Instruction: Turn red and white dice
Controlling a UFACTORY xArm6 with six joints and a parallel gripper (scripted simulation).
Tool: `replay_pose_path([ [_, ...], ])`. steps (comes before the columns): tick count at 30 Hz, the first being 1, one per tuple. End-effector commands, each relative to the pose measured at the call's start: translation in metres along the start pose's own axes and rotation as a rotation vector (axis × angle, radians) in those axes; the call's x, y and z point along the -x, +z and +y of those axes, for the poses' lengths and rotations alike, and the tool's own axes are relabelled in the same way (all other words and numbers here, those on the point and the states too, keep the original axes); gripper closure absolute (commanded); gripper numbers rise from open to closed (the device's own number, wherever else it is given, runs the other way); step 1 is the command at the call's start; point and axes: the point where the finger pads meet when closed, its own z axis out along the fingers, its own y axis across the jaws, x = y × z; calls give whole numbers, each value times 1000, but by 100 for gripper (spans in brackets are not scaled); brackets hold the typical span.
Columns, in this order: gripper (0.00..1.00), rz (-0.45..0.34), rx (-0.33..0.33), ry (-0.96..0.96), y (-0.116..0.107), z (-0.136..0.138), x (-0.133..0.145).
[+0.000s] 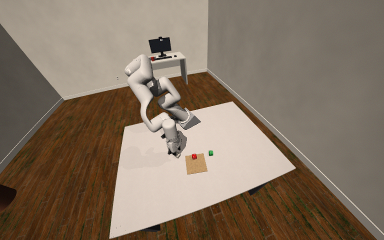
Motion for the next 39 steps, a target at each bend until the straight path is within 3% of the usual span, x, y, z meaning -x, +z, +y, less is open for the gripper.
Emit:
replay_pose_path([
  [1, 53, -2, -3, 1, 7, -2, 1],
  [18, 53, -2, -3, 1, 20, -2, 0],
  [39, 53, -2, -3, 1, 22, -2, 0],
])
